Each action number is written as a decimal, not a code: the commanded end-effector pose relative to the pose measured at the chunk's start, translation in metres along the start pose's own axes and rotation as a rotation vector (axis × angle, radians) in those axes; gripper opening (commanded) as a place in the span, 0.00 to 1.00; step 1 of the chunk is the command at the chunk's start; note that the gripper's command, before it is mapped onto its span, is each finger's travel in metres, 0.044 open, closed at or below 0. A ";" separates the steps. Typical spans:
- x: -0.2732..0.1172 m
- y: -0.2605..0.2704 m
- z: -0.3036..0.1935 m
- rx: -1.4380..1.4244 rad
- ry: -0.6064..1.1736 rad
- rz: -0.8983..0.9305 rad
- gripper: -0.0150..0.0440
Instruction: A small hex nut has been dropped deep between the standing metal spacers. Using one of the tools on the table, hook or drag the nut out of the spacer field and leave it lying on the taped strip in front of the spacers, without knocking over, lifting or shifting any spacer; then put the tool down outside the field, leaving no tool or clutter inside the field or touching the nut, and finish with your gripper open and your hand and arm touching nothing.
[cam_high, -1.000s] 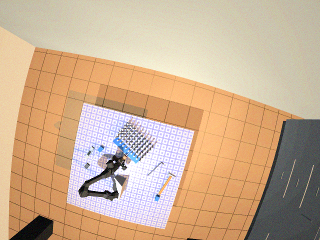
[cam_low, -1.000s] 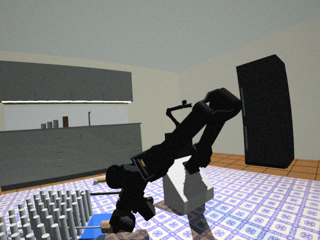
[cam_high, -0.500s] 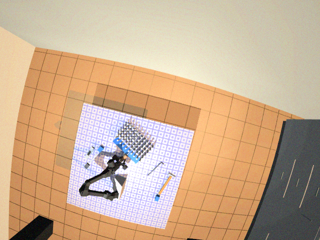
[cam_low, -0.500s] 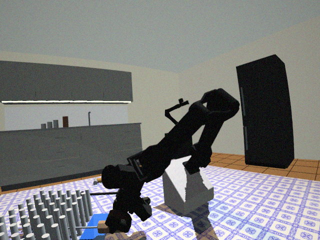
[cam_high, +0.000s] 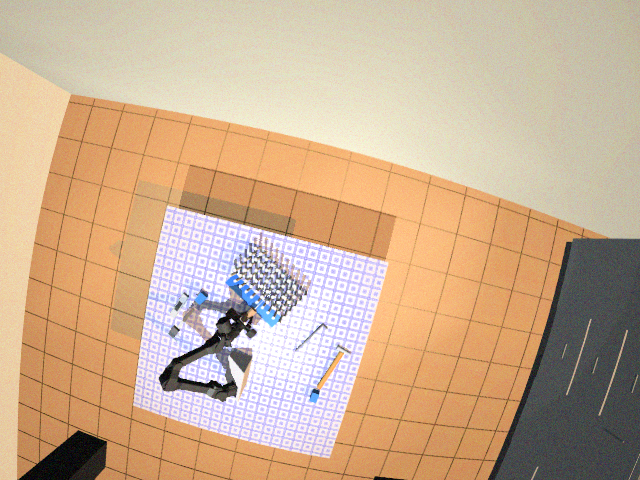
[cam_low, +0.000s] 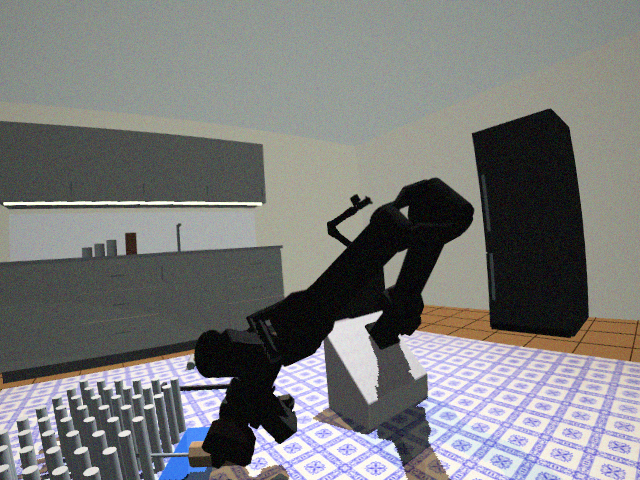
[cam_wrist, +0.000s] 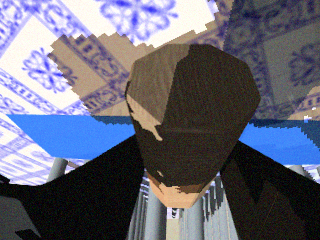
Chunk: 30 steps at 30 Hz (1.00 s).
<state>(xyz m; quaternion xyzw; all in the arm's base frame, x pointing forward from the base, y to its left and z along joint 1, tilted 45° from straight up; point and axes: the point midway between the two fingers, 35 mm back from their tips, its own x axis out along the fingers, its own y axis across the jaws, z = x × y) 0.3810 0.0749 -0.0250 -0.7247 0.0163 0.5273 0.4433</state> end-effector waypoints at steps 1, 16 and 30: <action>0.001 -0.001 -0.004 -0.004 0.001 -0.004 0.25; 0.006 -0.001 -0.012 -0.004 0.002 -0.005 0.25; 0.010 0.000 -0.021 -0.004 0.002 -0.005 0.25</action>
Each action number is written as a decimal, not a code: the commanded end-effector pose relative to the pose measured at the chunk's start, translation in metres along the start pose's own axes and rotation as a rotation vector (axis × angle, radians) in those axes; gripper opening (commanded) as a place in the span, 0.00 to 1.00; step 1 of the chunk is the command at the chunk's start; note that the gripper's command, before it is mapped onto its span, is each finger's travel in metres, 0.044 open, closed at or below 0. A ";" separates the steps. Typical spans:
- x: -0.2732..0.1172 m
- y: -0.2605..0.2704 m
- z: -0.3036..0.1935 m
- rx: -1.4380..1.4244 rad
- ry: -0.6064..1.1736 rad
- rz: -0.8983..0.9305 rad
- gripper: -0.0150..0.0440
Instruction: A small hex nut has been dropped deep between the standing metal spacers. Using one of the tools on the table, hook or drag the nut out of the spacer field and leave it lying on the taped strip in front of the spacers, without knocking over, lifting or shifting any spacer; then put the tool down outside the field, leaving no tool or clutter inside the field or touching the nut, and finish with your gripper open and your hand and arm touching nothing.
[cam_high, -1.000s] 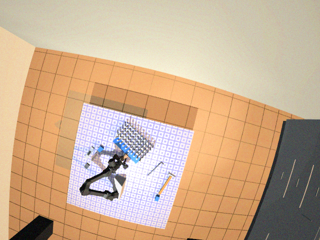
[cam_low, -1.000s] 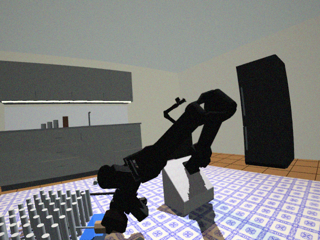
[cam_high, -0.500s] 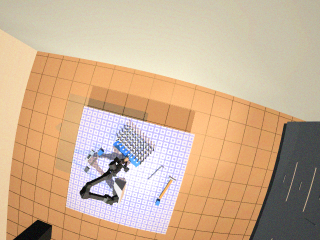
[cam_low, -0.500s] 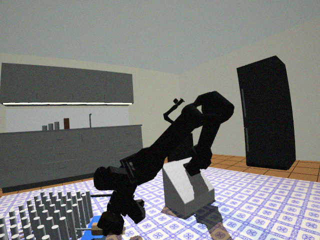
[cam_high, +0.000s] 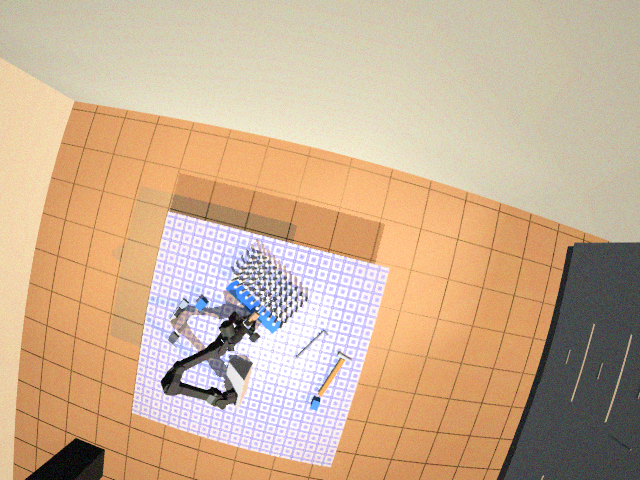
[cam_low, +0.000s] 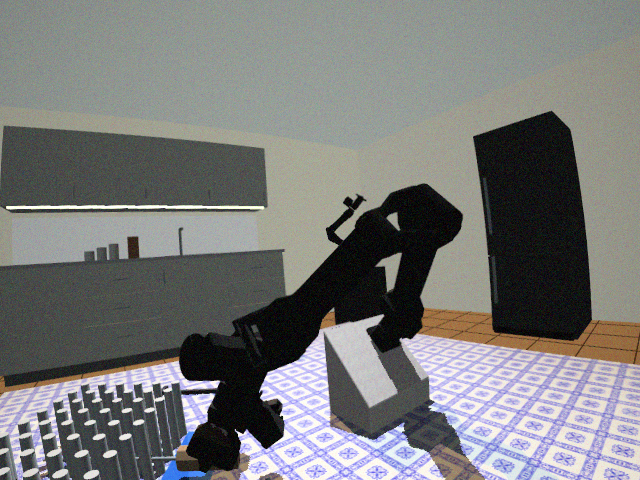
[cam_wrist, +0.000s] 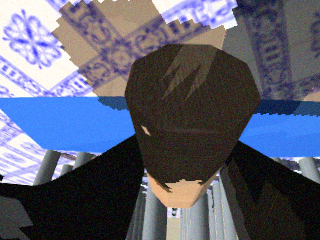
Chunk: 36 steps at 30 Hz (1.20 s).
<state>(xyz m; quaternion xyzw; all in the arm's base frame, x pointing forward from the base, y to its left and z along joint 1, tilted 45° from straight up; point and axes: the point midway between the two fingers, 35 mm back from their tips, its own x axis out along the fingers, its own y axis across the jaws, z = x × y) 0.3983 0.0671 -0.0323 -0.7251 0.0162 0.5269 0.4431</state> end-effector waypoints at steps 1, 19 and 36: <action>0.001 -0.001 -0.004 -0.004 0.001 -0.005 0.25; 0.013 0.000 0.002 0.000 0.001 -0.003 0.25; 0.018 0.001 0.006 0.001 0.000 -0.002 0.25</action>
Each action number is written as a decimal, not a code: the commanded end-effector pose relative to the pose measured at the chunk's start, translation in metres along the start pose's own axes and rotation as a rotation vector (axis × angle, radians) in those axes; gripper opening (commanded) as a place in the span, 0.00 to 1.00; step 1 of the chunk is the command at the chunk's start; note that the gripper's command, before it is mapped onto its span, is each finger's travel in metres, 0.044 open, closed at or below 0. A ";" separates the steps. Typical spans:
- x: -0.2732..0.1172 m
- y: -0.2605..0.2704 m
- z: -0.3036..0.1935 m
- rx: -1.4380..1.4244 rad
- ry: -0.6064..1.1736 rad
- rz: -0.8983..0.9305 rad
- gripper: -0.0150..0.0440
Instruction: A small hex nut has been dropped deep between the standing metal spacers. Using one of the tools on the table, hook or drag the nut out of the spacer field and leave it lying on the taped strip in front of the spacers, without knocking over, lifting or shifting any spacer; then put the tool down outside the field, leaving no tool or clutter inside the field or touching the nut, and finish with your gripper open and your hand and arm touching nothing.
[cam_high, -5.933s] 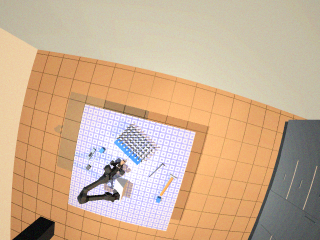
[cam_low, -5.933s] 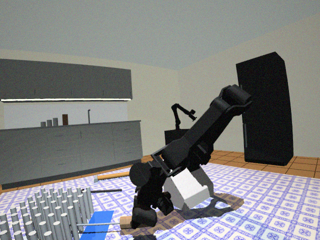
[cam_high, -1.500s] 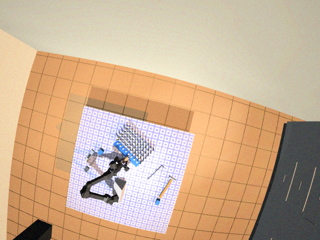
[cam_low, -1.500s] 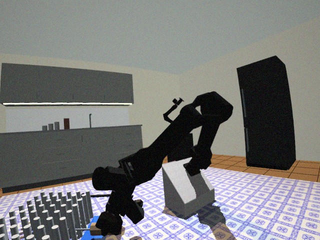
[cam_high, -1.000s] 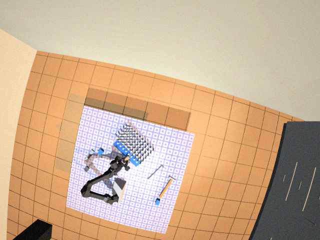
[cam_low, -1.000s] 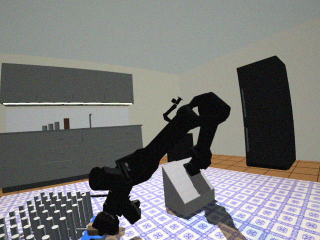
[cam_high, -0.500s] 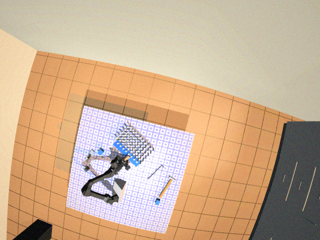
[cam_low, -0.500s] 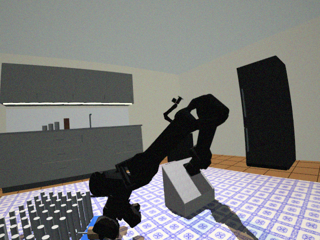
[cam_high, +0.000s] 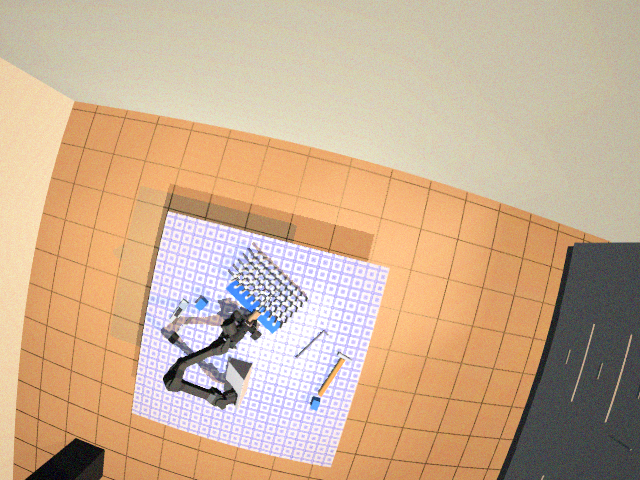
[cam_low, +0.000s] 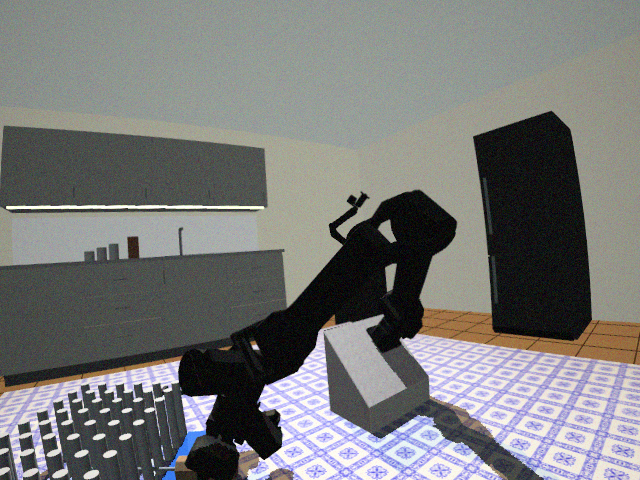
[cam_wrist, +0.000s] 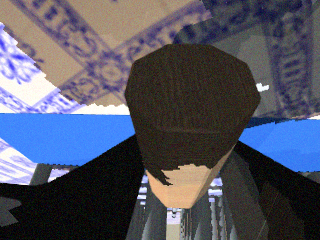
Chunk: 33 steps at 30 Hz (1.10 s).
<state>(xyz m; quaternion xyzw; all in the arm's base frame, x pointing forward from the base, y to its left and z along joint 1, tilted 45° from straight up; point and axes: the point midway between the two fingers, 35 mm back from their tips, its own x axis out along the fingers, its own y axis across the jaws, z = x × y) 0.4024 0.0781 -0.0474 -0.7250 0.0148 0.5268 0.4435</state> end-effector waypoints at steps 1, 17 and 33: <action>-0.001 0.000 0.002 0.002 0.001 0.001 0.25; -0.006 0.000 0.011 0.002 0.000 0.001 0.25; -0.011 0.000 0.020 0.002 0.000 0.001 0.25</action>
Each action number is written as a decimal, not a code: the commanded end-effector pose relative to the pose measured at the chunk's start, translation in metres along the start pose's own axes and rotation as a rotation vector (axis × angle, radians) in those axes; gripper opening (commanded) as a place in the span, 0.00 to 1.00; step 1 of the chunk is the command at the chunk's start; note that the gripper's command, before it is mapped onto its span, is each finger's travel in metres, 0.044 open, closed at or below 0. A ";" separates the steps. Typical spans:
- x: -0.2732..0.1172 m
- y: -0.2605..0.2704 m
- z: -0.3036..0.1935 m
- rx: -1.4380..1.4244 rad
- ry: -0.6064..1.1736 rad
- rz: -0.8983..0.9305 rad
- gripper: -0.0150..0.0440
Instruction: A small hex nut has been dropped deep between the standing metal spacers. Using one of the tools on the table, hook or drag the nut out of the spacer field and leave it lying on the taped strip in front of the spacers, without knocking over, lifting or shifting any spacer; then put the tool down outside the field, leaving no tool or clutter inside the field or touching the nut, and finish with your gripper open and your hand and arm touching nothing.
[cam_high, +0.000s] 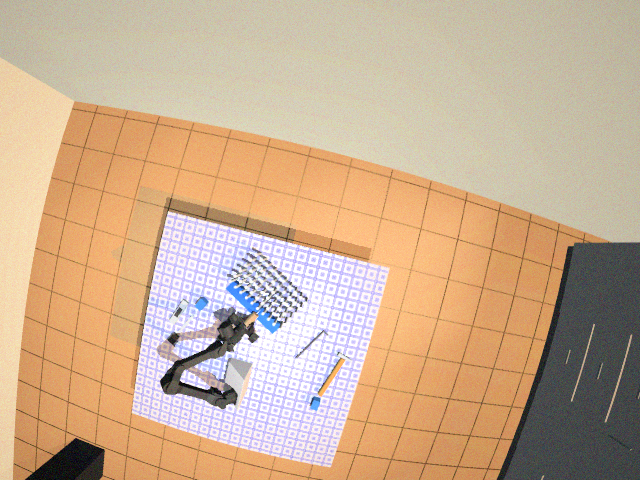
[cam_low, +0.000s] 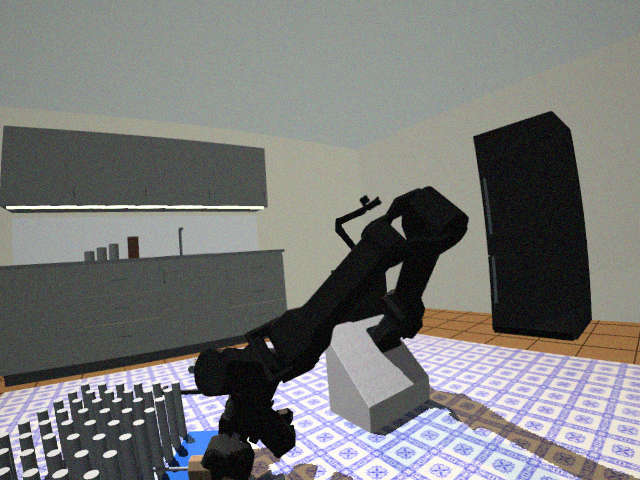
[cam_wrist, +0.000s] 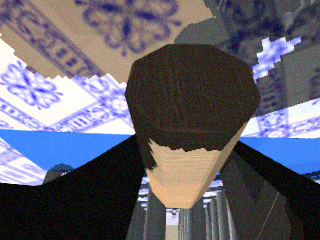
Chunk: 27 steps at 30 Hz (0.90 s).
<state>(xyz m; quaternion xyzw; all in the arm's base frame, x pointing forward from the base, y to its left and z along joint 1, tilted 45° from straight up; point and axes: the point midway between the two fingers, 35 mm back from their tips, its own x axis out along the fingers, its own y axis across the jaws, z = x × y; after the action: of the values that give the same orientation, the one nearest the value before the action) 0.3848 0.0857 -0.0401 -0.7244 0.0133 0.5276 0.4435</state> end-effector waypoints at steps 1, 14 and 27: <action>-0.002 0.001 0.002 0.003 0.003 0.003 0.25; -0.006 0.001 0.010 0.004 0.002 0.003 0.25; -0.010 0.001 0.017 0.004 0.002 0.003 0.25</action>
<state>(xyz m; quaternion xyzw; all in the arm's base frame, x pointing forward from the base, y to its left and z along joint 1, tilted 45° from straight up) 0.3692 0.0920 -0.0343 -0.7238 0.0134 0.5283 0.4436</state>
